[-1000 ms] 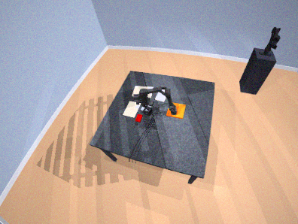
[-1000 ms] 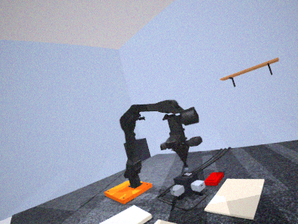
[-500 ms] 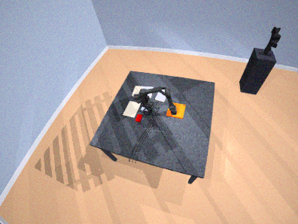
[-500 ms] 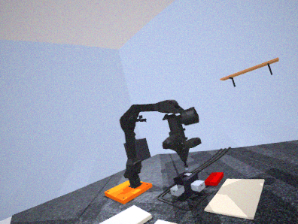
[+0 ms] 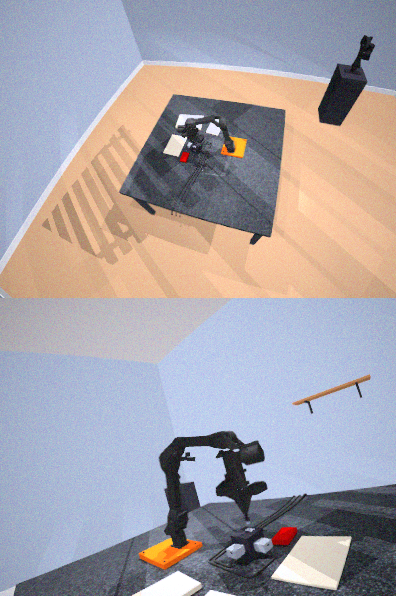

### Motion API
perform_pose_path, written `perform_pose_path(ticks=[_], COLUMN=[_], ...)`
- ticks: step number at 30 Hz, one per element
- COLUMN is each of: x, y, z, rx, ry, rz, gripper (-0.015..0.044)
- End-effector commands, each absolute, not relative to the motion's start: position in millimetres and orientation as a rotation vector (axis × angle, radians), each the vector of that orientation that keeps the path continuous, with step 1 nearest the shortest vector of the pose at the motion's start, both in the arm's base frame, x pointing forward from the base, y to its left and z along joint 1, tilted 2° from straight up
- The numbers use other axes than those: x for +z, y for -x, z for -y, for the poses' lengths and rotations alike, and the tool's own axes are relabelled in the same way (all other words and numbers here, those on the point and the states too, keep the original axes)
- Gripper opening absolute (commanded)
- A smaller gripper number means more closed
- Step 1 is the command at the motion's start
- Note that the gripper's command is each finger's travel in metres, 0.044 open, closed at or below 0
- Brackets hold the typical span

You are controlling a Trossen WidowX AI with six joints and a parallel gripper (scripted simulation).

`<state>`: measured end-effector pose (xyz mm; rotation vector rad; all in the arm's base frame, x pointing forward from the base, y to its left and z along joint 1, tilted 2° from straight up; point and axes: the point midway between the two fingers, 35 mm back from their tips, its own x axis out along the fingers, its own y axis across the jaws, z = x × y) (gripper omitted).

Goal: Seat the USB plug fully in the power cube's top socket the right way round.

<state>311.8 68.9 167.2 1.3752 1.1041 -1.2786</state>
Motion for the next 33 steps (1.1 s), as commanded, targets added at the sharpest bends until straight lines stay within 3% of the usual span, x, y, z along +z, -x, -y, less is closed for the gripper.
perform_pose_path(ticks=[1, 33], x=[166.6, 162.8], y=[-312.1, -312.4], z=[-68.8, -68.2], rx=[-1.278, -1.278], ry=[-1.376, -1.376], rz=[-1.104, -1.103], gripper=[0.0, 0.0])
